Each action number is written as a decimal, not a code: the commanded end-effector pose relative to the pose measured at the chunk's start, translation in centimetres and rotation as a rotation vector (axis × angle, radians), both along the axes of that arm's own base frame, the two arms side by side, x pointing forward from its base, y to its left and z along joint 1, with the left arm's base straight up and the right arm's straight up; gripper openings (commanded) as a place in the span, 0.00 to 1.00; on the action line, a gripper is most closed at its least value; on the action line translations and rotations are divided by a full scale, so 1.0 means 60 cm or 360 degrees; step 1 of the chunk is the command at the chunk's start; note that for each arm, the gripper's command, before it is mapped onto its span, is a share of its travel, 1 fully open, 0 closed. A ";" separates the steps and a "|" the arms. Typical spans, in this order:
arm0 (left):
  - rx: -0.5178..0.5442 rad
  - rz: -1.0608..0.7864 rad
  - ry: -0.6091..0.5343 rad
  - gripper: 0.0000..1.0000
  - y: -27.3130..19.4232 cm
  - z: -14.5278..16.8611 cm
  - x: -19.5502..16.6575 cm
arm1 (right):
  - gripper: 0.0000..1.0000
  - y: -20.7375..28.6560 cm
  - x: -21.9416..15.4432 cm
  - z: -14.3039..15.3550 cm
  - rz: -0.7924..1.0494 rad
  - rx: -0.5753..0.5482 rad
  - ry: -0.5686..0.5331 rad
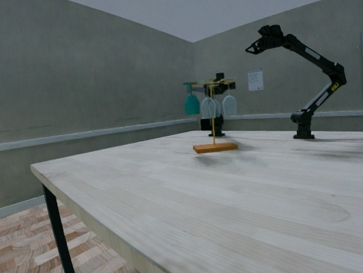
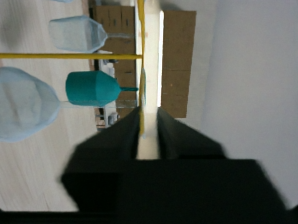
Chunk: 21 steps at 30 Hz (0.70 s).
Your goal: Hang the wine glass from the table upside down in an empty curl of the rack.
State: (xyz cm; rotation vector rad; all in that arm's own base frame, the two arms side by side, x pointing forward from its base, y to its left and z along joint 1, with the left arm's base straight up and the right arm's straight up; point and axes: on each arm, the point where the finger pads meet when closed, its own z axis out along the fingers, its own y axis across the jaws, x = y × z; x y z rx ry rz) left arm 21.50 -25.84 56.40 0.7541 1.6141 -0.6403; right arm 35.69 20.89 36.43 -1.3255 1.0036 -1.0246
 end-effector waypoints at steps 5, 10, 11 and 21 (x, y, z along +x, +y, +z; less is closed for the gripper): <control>-0.0135 0.0016 -0.0087 0.90 0.019 0.079 -0.010 | 0.79 -0.002 -0.026 0.032 0.0027 -0.0004 -0.0026; -0.0102 -0.0009 -0.0077 0.90 0.015 0.063 -0.016 | 1.00 -0.011 -0.054 0.003 0.0028 0.0041 -0.0003; -0.0062 -0.0041 -0.0063 0.90 0.010 0.045 -0.021 | 1.00 -0.013 -0.062 -0.006 0.0028 0.0041 -0.0003; 0.0079 -0.0319 0.0010 0.90 -0.013 -0.010 -0.074 | 1.00 -0.035 -0.140 0.009 0.0023 0.0042 -0.0021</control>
